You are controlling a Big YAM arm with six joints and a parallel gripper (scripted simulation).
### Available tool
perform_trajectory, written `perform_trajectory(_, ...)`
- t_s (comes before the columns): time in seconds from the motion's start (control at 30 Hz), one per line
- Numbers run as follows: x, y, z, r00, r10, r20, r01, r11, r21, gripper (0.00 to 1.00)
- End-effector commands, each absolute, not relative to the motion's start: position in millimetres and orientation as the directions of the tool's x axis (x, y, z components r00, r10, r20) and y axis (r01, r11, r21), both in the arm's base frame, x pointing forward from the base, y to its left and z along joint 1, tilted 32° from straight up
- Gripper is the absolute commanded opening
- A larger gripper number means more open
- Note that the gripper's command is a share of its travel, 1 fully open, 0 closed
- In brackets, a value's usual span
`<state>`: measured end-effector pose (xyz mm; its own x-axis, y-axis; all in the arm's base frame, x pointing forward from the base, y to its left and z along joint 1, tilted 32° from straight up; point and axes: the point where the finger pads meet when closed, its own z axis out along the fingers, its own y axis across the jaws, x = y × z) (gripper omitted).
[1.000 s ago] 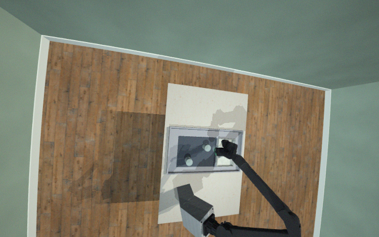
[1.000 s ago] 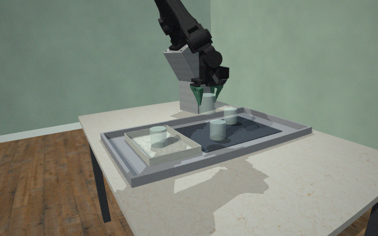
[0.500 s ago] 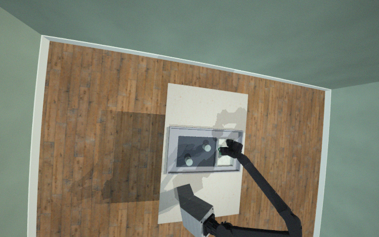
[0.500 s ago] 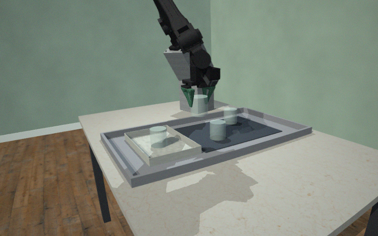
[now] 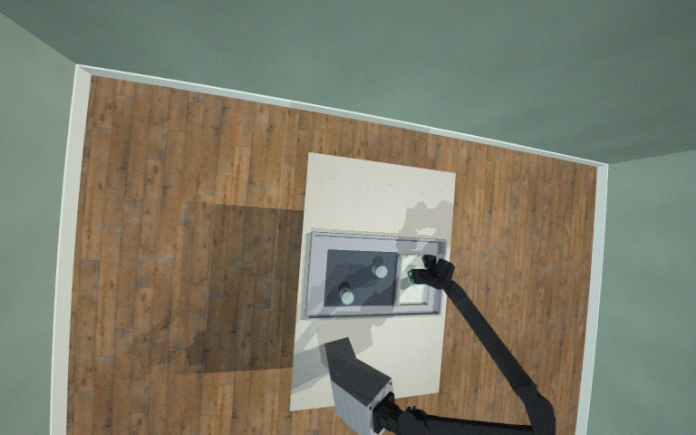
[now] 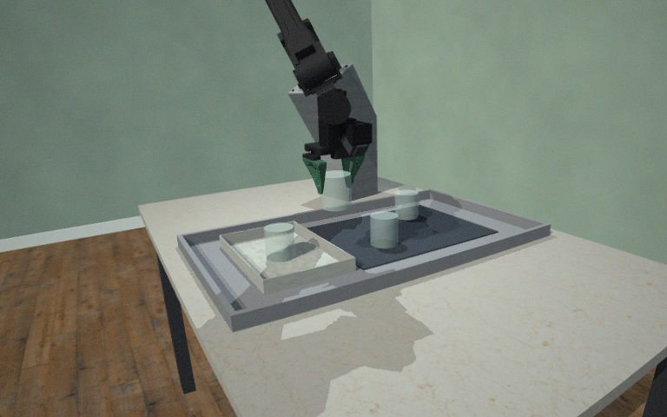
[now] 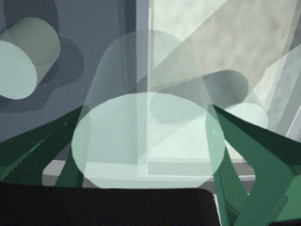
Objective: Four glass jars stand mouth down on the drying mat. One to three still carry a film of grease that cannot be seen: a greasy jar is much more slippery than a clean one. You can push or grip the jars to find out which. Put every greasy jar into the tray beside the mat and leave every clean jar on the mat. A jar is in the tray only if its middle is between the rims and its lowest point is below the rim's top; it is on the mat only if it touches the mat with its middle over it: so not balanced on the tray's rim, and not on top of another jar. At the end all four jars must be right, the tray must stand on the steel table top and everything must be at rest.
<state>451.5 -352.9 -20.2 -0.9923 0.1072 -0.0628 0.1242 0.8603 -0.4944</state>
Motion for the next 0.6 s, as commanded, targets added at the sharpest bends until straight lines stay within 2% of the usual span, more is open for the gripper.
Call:
perform_trajectory(0.0,466.5,-378.4,23.6,-0.989,0.096,-0.117,0.143,0.845,-0.516,0.00)
perform_trajectory(0.57,462.1,-420.8,49.6,-0.989,0.096,-0.117,0.143,0.845,-0.516,0.00)
